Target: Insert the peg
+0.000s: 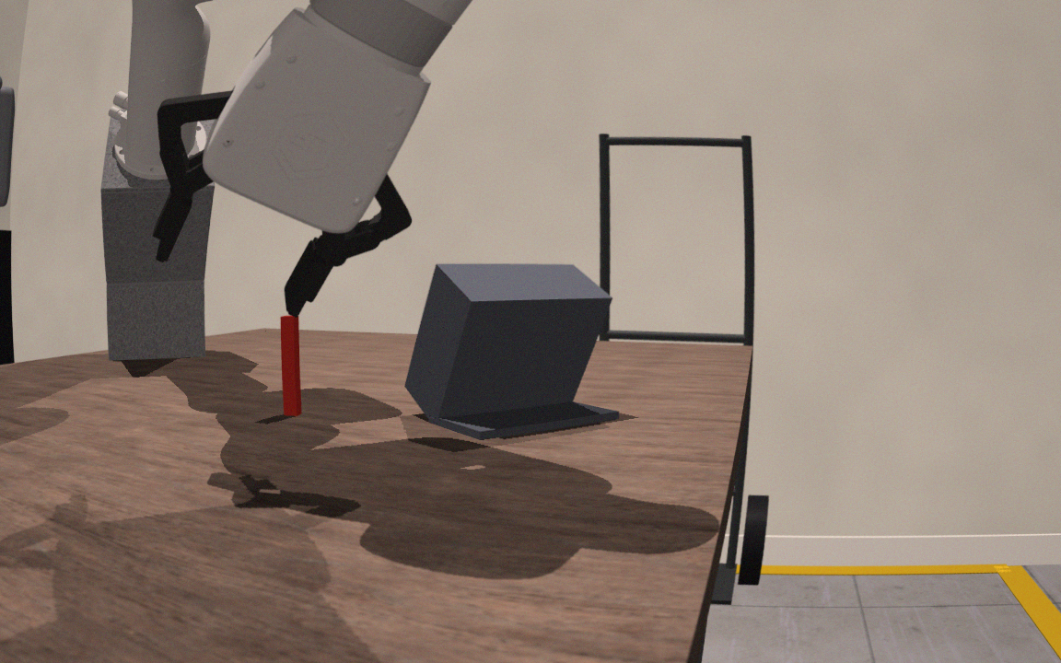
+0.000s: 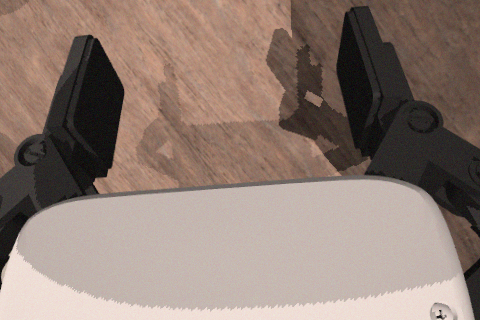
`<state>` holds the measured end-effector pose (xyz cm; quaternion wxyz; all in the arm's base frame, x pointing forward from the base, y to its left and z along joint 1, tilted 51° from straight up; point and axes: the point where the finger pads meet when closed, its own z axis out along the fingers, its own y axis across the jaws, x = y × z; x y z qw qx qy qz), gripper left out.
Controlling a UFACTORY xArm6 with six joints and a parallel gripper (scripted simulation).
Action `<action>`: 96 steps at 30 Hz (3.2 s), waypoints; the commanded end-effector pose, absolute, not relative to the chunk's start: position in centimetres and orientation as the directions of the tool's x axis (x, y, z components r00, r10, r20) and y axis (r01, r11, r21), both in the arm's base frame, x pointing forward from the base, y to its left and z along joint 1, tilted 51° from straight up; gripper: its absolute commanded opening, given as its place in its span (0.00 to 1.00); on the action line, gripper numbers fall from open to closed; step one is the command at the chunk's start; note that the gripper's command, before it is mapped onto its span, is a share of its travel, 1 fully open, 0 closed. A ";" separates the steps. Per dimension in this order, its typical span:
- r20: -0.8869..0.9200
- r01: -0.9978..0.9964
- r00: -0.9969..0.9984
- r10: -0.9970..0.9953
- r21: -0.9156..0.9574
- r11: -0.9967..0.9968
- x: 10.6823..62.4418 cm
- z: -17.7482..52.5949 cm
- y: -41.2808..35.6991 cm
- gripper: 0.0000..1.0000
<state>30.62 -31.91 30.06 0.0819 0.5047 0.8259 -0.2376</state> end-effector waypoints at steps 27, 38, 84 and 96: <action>-0.529 0.528 -0.823 0.207 -0.576 0.624 30.4 26.3 -29.4 1.00; -0.477 0.305 -0.877 -0.055 -0.642 0.704 30.4 22.2 -24.3 1.00; -0.419 0.108 -0.874 -0.246 -0.661 0.742 30.9 16.3 -21.0 1.00; -0.419 0.108 -0.874 -0.247 -0.661 0.743 31.6 15.4 -22.0 1.00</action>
